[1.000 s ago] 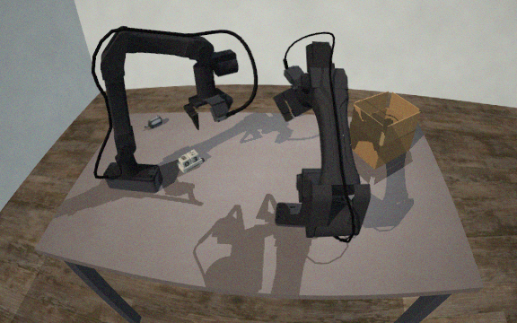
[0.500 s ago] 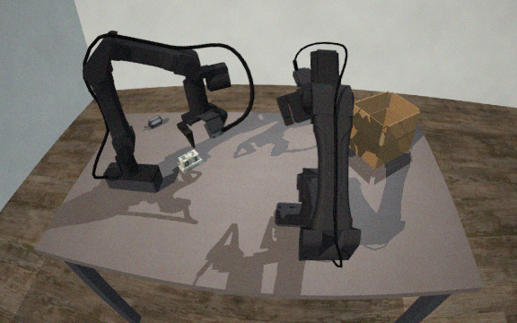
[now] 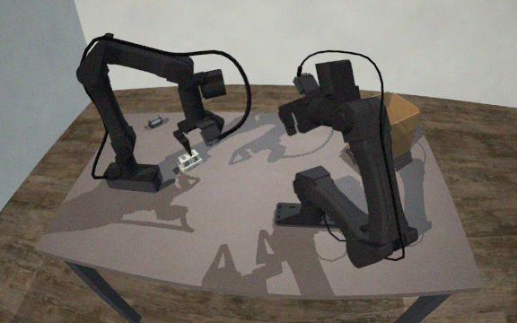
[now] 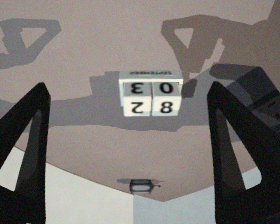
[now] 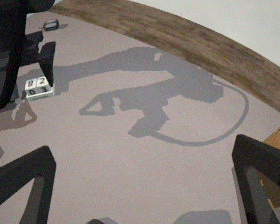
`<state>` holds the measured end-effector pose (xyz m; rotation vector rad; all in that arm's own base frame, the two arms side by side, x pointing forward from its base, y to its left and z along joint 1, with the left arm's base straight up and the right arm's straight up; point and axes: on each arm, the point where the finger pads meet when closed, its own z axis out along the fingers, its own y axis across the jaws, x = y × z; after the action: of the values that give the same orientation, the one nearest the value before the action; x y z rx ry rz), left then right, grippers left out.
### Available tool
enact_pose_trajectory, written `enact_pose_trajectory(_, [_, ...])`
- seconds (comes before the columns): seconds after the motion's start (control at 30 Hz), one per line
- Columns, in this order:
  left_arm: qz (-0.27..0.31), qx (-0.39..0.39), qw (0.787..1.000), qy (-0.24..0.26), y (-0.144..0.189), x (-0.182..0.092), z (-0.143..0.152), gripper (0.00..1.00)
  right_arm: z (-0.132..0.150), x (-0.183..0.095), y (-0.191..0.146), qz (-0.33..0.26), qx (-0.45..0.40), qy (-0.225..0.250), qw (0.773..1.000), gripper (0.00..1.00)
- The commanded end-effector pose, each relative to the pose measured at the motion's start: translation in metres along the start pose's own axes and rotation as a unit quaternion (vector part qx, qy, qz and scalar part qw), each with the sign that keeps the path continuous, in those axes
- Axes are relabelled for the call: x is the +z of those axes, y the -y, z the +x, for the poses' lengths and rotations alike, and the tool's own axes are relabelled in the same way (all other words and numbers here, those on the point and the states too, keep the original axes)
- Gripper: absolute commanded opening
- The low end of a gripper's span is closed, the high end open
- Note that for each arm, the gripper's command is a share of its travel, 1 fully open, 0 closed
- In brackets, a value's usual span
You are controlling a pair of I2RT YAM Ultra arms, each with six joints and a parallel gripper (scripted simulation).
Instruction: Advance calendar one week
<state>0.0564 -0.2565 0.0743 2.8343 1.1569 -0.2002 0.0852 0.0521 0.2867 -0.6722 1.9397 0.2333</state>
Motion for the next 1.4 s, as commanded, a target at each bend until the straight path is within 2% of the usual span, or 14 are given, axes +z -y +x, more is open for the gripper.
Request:
enact_pose_trajectory(0.0, [-0.017,-0.002,1.0,0.022,0.002,-0.005,-0.012,1.0,0.002,-0.016,-0.009,-0.055,-0.012,0.023,0.998,1.0])
enact_pose_trajectory(0.13, [-0.015,-0.001,1.0,0.025,0.007,-0.003,-0.015,1.0,0.003,-0.027,-0.025,-0.154,-0.053,0.045,0.986,1.0])
enact_pose_trajectory(0.33, [-0.013,0.001,1.0,0.027,0.014,0.0,-0.018,1.0,0.009,-0.045,-0.04,-0.291,-0.103,0.071,0.948,1.0])
enact_pose_trajectory(0.77, [-0.018,0.002,0.999,0.031,0.012,-0.003,-0.02,1.0,0.01,-0.046,-0.041,-0.302,-0.108,0.074,0.944,1.0])
enact_pose_trajectory(0.9, [-0.019,-0.046,0.998,0.022,0.011,0.0,-0.013,0.55,0.0,-0.046,-0.046,-0.307,-0.105,0.092,0.941,1.0])
enact_pose_trajectory(0.97, [-0.019,-0.046,0.998,0.022,0.011,0.0,-0.013,0.55,0.0,-0.046,-0.046,-0.307,-0.105,0.092,0.941,1.0])
enact_pose_trajectory(1.17, [-0.024,-0.21,0.977,0.005,0.008,0.008,0.012,0.55,-0.007,-0.022,-0.065,-0.302,-0.107,0.094,0.943,1.0])
enact_pose_trajectory(1.37, [-0.028,-0.344,0.938,-0.007,0.009,0.014,0.032,0.55,-0.008,0.0,-0.08,-0.298,-0.107,0.089,0.944,1.0])
